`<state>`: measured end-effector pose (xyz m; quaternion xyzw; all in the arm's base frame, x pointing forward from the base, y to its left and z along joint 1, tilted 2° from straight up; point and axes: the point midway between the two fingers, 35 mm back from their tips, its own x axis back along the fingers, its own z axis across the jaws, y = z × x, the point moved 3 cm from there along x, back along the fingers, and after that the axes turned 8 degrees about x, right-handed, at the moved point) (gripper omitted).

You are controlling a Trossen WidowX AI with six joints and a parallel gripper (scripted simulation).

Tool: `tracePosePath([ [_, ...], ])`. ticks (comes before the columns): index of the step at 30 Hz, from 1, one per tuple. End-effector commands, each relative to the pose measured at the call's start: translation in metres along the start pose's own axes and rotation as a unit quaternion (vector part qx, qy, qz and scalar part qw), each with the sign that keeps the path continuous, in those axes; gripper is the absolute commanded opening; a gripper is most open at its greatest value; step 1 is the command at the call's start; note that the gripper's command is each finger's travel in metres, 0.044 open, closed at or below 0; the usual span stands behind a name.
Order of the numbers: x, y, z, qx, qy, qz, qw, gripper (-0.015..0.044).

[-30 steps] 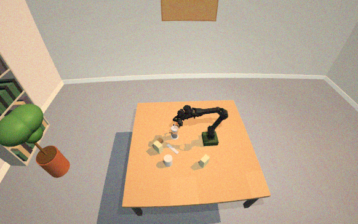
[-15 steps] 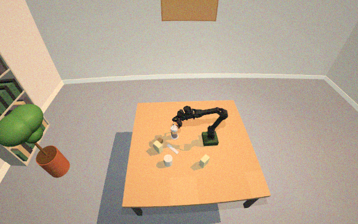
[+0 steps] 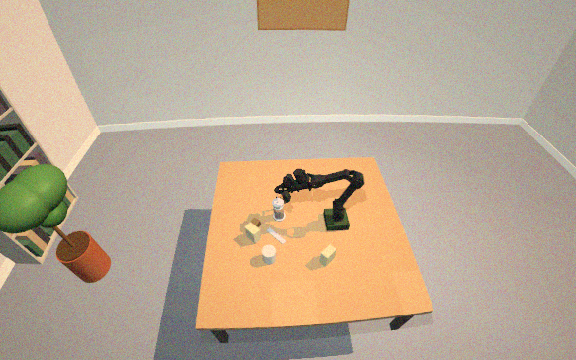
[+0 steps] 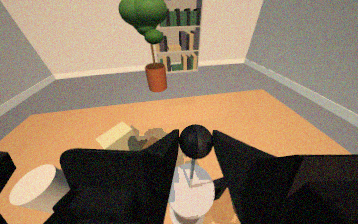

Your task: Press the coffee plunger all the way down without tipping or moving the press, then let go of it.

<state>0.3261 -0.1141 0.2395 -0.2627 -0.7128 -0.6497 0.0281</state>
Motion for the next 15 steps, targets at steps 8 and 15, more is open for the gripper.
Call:
tracePosePath([
  [8,-0.019,-0.044,0.007,0.005,0.009,0.046,0.999,0.0125],
  [15,-0.025,-0.053,0.008,0.005,0.009,0.046,0.999,0.0125],
])
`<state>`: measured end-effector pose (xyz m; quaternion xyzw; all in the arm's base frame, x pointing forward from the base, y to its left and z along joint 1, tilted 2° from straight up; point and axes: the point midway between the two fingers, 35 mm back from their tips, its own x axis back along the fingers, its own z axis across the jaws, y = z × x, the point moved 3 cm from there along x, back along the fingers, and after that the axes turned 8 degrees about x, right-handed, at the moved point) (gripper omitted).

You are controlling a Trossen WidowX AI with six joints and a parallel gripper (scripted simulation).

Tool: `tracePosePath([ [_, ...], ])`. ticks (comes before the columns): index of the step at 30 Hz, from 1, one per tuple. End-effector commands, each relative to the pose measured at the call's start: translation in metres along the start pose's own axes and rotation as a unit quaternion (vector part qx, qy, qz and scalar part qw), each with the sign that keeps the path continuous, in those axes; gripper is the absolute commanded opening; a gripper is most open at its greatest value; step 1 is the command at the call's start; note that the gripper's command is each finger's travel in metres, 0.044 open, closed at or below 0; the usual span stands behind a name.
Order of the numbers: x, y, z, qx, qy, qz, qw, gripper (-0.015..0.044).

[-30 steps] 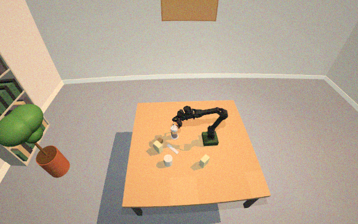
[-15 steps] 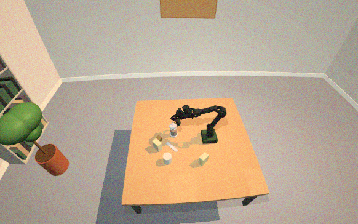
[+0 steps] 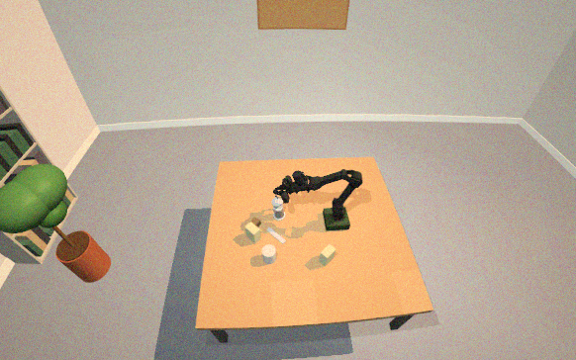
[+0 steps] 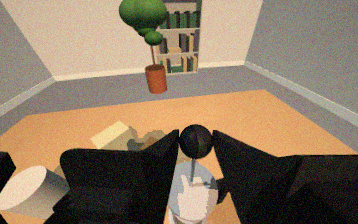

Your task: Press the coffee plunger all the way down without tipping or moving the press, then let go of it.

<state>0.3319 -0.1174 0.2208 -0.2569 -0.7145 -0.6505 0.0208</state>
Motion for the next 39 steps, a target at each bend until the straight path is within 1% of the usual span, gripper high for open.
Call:
tracePosePath([
  [1,-0.012,-0.04,0.006,0.006,0.01,0.055,0.998,0.0125],
  [13,-0.025,-0.053,0.007,0.006,0.01,0.055,0.998,0.0125],
  [39,-0.037,-0.045,0.005,0.006,0.01,0.054,0.998,0.0125],
])
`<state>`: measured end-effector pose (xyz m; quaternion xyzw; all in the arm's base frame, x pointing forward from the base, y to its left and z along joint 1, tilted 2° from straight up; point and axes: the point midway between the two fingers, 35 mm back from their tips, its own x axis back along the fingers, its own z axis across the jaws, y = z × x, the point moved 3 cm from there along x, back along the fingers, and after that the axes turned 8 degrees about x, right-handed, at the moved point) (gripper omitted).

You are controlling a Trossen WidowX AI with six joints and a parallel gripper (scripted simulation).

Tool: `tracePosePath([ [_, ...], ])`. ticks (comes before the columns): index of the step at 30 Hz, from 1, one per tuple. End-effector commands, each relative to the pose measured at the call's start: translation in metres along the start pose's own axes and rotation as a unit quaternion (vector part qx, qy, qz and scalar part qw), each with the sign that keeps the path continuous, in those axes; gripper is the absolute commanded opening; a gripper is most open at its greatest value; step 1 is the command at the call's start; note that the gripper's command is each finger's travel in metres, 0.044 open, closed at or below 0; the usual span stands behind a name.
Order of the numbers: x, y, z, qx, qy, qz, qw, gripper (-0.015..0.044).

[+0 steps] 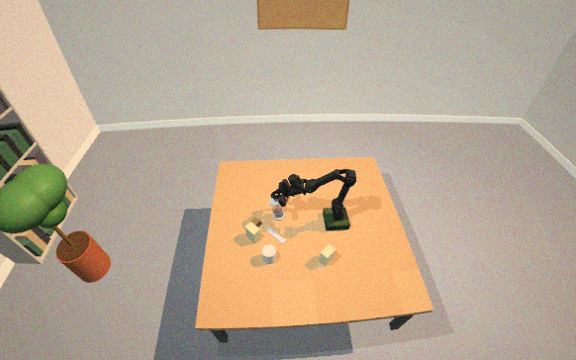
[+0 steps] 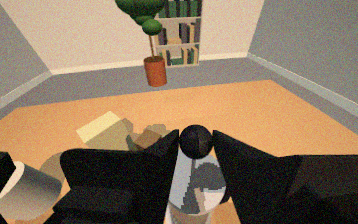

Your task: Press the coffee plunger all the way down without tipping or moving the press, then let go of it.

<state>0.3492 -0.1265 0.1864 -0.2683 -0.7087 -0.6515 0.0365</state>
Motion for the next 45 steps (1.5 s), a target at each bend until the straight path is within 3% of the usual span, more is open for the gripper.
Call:
tracePosePath([
  [1,-0.0071,-0.0196,0.0028,0.007,0.005,0.035,0.999,0.0125],
  [45,-0.0135,-0.0144,0.002,0.007,0.005,0.034,0.999,0.0125],
])
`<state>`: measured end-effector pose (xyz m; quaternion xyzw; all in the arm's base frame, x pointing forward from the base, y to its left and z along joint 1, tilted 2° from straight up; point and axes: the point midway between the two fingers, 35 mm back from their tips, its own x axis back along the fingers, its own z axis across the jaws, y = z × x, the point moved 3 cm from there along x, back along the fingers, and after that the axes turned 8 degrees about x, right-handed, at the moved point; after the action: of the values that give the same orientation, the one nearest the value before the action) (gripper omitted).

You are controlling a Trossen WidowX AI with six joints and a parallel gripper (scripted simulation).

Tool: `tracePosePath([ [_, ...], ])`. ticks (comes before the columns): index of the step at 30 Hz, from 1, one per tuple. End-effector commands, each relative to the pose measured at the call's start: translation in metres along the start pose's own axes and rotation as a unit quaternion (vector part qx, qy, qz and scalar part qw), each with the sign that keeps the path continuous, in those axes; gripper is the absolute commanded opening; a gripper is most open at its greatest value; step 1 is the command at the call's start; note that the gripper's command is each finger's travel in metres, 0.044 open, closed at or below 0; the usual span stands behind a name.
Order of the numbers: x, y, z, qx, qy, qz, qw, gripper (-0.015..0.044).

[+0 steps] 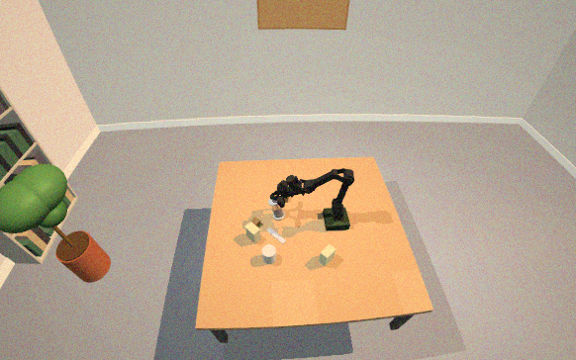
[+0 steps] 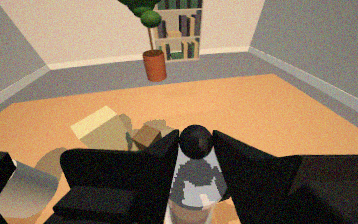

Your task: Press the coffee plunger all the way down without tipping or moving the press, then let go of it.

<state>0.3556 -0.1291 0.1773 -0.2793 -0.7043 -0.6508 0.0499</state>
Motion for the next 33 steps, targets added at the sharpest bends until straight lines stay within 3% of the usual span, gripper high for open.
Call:
tracePosePath([
  [1,-0.004,-0.0088,0.0012,0.006,0.003,0.017,1.0,0.0125],
  [33,-0.0074,-0.0066,0.0007,0.006,0.003,0.016,1.0,0.0125],
])
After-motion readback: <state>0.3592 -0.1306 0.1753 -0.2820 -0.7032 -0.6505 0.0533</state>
